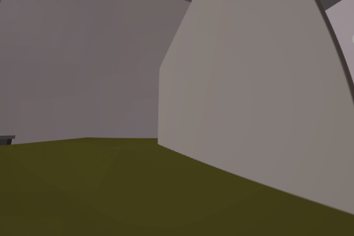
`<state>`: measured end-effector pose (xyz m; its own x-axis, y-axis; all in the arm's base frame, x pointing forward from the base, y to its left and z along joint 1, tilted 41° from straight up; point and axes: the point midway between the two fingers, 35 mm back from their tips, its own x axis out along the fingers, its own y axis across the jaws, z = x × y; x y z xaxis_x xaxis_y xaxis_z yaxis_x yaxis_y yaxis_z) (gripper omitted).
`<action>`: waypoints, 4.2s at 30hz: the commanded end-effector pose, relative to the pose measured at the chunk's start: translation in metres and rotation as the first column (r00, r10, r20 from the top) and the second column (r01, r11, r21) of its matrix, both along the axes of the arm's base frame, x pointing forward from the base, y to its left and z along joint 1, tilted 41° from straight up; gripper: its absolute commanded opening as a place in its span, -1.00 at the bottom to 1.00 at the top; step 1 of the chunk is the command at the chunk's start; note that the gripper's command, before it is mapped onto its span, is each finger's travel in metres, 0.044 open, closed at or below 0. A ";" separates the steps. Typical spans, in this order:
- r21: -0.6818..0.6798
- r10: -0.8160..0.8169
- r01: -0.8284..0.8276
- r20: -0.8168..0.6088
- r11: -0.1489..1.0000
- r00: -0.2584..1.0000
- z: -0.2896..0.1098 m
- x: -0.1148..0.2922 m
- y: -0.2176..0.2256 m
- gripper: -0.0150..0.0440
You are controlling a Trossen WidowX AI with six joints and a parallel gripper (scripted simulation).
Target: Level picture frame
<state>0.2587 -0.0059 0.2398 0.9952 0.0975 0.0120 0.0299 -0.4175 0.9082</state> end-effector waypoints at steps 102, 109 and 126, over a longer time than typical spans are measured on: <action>0.013 -0.003 0.003 0.006 1.000 1.000 -0.087 0.074 0.089 0.39; 0.013 -0.003 0.003 0.006 1.000 1.000 -0.087 0.083 0.090 0.39; 0.013 -0.003 0.003 0.008 1.000 1.000 -0.086 0.110 0.092 0.39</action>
<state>0.3625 0.0849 0.1560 0.9955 0.0911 0.0270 0.0156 -0.4366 0.8995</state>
